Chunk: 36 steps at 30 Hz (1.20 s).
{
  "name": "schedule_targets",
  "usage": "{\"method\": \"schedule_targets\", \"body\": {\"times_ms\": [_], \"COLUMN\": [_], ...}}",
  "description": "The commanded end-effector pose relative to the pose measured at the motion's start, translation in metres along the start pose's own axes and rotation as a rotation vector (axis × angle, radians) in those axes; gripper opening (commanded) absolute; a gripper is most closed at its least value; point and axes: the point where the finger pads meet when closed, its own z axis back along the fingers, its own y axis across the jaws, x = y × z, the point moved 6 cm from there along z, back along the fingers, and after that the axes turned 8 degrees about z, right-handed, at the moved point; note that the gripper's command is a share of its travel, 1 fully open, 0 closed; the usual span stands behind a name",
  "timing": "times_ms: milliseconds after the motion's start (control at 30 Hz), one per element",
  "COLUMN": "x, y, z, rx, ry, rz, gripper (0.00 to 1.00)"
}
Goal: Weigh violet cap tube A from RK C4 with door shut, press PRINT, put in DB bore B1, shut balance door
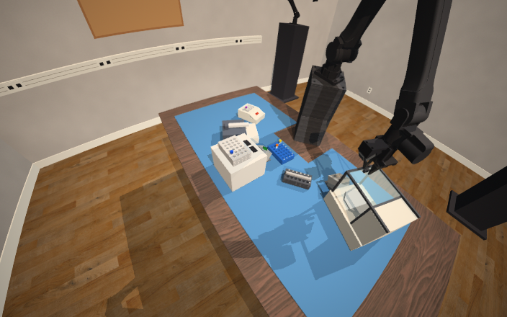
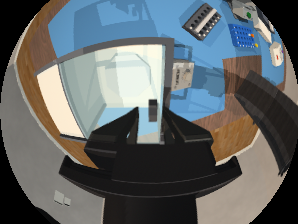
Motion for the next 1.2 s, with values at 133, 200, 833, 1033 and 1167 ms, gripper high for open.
{"method": "schedule_targets", "body": {"times_ms": [133,200,833,1033,1167], "x": [0.002,0.002,-0.002,-0.002,-0.001], "y": [0.008,0.008,0.005,0.003,0.006], "z": [0.004,0.004,0.038,0.044,0.052], "rx": [0.018,0.018,0.016,0.013,0.018], "ry": [-0.004,-0.004,-0.003,-0.002,-0.003], "rz": [-0.001,-0.001,-0.002,-0.003,-0.004], "gripper": [0.3,0.3,0.3,0.3,0.3]}}
